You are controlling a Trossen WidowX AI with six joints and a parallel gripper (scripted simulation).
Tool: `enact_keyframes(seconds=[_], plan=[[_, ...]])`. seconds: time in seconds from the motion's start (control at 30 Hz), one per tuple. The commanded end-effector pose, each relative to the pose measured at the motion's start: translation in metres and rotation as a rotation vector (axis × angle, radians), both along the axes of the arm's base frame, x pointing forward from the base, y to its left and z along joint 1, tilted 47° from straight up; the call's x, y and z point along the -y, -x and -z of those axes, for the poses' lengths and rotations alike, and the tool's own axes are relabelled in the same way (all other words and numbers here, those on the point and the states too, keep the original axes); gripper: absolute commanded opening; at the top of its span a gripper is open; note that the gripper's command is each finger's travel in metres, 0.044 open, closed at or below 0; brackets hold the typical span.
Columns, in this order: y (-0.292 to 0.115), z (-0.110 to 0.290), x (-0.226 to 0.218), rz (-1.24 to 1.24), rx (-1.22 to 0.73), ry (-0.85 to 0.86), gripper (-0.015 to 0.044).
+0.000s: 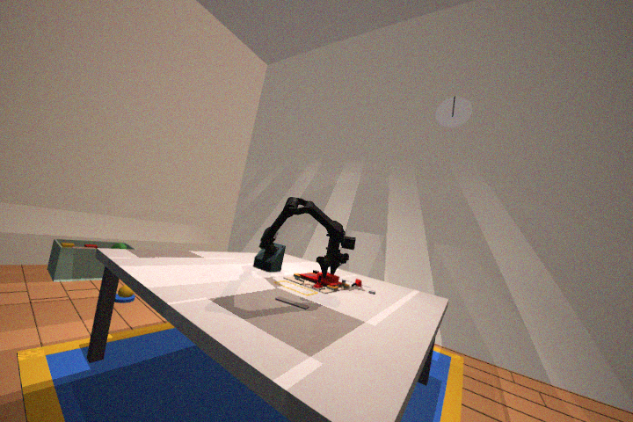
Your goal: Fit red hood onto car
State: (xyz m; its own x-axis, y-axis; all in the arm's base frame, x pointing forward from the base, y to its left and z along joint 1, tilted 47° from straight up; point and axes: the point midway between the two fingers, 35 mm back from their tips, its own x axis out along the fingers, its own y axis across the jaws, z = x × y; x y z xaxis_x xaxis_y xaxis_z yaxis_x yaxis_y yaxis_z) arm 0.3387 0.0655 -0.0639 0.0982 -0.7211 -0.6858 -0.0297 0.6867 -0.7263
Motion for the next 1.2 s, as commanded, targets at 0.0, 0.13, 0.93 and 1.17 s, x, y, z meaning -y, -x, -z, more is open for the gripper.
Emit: enact_keyframes(seconds=[0.0, 0.13, 0.93, 1.17], plan=[[0.000, 0.000, 0.000, 0.000, 0.000, 0.000, 0.0131], [0.000, 0.000, 0.000, 0.000, 0.000, 0.000, 0.0236], [0.007, -0.047, -0.051, 0.002, -0.002, 0.001, 0.0440], [0.007, -0.047, -0.051, 0.002, -0.002, 0.001, 0.0440]])
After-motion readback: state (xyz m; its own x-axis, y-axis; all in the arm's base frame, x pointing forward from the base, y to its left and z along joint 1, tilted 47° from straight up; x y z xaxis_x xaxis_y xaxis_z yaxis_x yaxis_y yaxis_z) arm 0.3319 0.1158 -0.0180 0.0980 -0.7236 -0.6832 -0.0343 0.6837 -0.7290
